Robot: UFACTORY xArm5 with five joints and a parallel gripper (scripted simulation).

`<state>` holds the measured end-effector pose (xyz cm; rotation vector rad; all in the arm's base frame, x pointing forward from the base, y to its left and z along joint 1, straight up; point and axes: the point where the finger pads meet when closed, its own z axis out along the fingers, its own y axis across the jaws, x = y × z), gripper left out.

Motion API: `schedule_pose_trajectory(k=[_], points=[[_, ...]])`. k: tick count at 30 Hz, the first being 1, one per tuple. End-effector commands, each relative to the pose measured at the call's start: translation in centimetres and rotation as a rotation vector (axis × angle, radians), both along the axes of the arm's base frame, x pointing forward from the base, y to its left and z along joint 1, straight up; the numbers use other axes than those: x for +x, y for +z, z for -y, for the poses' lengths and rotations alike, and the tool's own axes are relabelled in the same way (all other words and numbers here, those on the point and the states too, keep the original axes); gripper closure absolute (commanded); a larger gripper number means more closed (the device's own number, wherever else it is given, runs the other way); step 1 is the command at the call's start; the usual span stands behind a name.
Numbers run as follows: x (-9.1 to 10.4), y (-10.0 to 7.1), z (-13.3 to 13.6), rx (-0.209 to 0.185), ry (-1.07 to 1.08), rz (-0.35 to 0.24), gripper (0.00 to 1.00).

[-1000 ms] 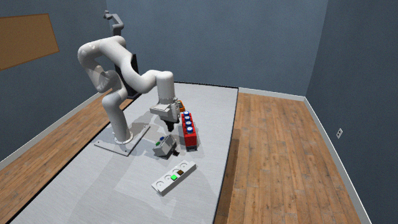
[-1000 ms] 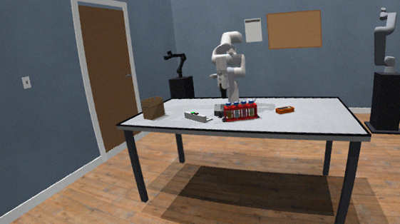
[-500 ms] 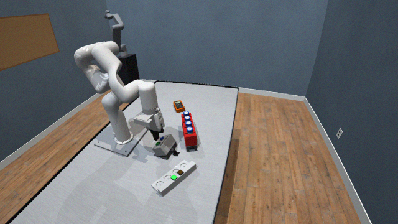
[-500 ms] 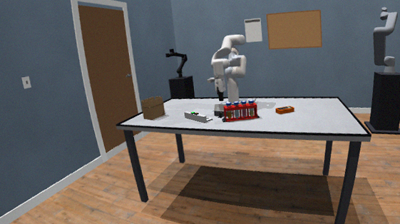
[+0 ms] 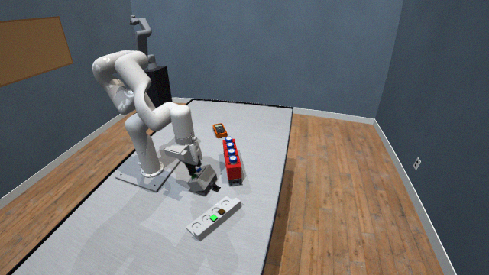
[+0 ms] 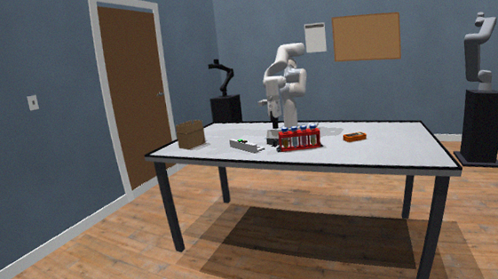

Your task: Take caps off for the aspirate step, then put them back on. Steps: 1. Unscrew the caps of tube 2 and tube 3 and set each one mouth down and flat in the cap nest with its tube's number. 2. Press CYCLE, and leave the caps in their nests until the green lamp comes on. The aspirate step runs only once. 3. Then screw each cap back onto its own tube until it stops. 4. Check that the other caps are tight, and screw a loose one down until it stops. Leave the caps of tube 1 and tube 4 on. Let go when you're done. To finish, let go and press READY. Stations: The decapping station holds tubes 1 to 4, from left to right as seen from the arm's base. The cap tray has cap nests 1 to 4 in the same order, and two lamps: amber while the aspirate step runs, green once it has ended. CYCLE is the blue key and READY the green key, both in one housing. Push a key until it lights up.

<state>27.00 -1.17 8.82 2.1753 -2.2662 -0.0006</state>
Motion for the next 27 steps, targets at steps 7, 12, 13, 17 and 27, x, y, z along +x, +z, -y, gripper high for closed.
schedule_pose_trajectory(k=[7, 12, 13, 17, 27], points=[[0.14, 0.06, 0.01, 0.000, 0.000, 0.004, 1.00], [0.14, -0.07, 0.01, 0.000, 0.000, 0.004, 1.00], [0.14, -0.10, 0.01, 0.000, 0.000, 0.004, 1.00], [0.14, -0.20, 0.01, 0.000, 0.000, 0.004, 1.00], [0.14, -0.51, 0.01, 0.000, 0.000, 0.004, 1.00]])
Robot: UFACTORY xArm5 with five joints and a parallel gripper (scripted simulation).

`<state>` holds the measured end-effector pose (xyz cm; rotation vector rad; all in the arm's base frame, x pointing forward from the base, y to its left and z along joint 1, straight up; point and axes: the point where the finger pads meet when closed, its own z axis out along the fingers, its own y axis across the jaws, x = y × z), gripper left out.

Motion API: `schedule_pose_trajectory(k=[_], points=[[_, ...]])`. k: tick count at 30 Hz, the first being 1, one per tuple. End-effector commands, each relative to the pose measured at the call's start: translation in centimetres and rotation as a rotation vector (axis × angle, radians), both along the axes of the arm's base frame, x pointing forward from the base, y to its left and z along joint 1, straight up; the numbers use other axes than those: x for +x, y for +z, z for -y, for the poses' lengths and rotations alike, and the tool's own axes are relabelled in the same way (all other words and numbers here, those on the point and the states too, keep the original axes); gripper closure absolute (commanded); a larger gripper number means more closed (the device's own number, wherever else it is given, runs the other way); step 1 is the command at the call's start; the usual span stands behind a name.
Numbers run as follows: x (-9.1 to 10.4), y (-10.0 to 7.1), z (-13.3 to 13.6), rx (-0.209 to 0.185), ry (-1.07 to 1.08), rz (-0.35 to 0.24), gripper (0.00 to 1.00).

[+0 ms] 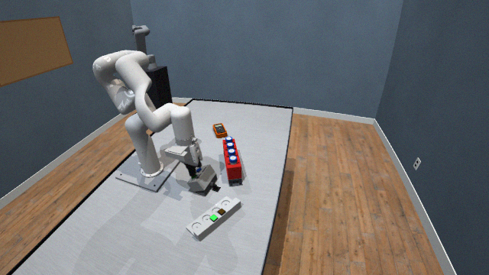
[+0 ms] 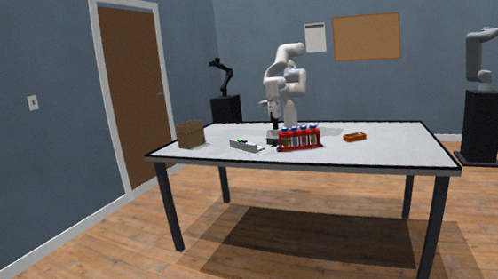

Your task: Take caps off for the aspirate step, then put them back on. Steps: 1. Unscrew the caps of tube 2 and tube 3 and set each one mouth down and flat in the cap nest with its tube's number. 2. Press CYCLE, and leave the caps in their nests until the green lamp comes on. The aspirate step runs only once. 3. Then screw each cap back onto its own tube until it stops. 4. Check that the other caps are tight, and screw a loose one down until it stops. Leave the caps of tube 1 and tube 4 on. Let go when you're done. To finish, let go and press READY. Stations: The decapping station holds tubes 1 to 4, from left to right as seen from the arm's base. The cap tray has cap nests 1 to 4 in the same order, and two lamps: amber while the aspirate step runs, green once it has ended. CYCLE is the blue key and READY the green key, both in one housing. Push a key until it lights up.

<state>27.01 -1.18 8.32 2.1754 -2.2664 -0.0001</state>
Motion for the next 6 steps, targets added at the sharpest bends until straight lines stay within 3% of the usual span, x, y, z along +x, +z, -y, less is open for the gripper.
schedule_pose_trajectory(k=[1, 6], points=[[0.12, -0.04, 0.01, 0.000, 0.000, 0.003, 1.00], [0.12, -0.21, 0.01, 0.000, 0.000, 0.003, 1.00]])
